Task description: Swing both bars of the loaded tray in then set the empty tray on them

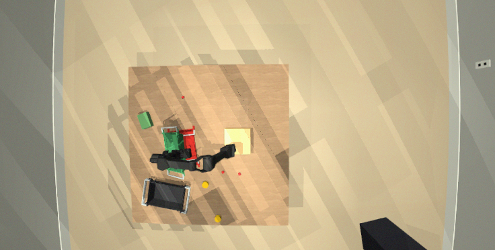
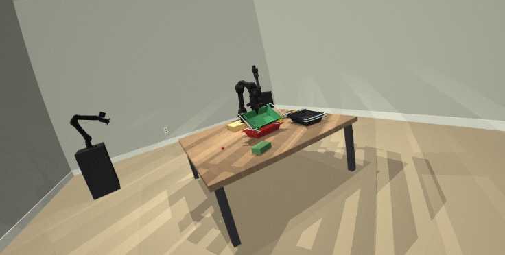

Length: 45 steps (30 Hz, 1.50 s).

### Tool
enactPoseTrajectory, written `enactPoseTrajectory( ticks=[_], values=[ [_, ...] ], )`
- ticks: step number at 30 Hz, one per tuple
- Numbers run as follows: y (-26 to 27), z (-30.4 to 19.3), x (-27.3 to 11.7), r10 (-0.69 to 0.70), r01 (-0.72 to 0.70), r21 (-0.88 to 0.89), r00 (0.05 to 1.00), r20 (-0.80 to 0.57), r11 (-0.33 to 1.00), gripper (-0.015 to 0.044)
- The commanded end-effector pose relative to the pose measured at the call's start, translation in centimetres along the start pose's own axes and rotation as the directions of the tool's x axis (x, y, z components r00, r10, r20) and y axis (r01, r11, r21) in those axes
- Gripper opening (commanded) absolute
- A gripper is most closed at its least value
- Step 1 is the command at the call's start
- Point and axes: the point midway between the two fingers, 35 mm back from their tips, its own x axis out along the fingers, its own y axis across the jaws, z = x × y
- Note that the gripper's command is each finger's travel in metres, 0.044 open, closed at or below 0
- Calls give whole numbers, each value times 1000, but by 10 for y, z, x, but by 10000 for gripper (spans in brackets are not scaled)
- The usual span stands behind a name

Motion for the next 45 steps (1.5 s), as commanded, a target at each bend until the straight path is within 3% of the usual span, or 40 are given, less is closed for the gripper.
enactPoseTrajectory(
  ticks=[1,45],
  values=[
    [-3,0,-3,-32,32,-2,999,-3,999,0],
    [23,0,33,-30,30,-2,1000,-3,1000,0]
  ],
)
